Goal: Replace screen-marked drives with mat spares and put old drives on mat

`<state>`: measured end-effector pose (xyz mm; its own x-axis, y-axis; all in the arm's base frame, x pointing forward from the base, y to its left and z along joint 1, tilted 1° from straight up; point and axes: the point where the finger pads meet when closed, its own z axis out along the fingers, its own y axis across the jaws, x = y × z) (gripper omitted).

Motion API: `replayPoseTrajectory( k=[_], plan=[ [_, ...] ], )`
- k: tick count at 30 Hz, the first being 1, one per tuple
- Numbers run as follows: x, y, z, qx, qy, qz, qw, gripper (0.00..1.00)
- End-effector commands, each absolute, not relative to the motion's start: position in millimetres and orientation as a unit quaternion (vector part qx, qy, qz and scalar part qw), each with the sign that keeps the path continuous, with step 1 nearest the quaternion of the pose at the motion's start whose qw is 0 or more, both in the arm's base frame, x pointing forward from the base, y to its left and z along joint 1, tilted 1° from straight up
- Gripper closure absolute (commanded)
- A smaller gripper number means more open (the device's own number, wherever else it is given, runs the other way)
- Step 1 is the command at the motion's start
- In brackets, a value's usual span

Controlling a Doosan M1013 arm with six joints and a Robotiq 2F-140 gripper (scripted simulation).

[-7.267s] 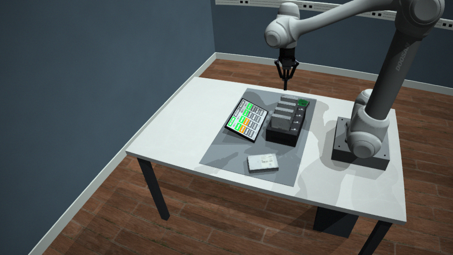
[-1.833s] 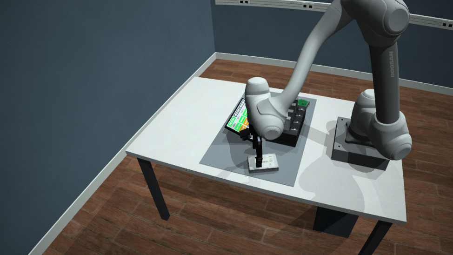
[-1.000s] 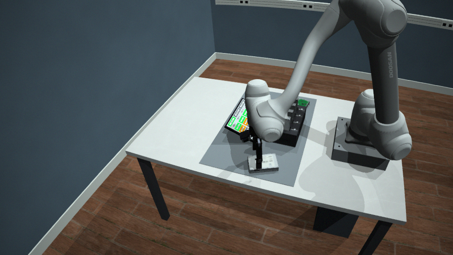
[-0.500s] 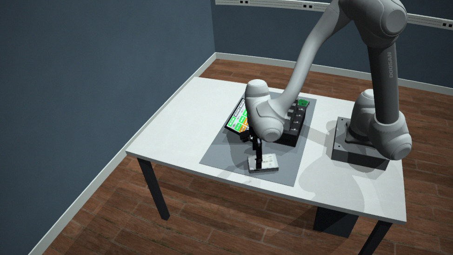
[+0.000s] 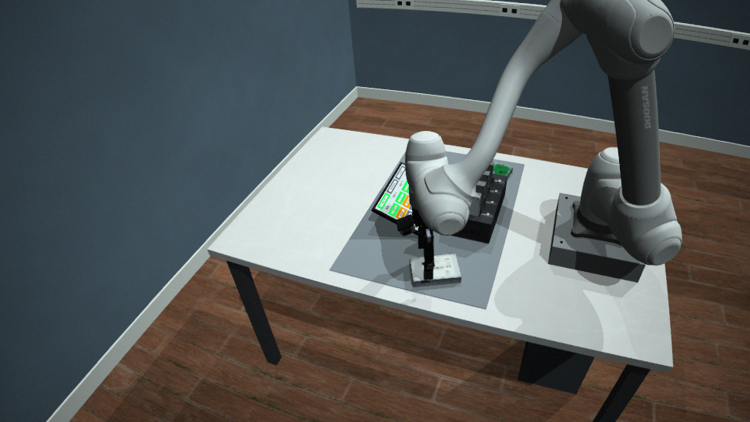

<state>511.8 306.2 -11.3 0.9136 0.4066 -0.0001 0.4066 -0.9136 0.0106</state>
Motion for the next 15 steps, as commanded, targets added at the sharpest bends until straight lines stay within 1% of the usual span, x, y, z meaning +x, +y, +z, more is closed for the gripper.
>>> replayPoseTrajectory(
  k=[1,15],
  plan=[
    [512.2,306.5,-10.7,0.978,0.208,0.002,0.005,0.11],
    [512.2,306.5,-15.1,0.978,0.208,0.002,0.005,0.11]
  ],
)
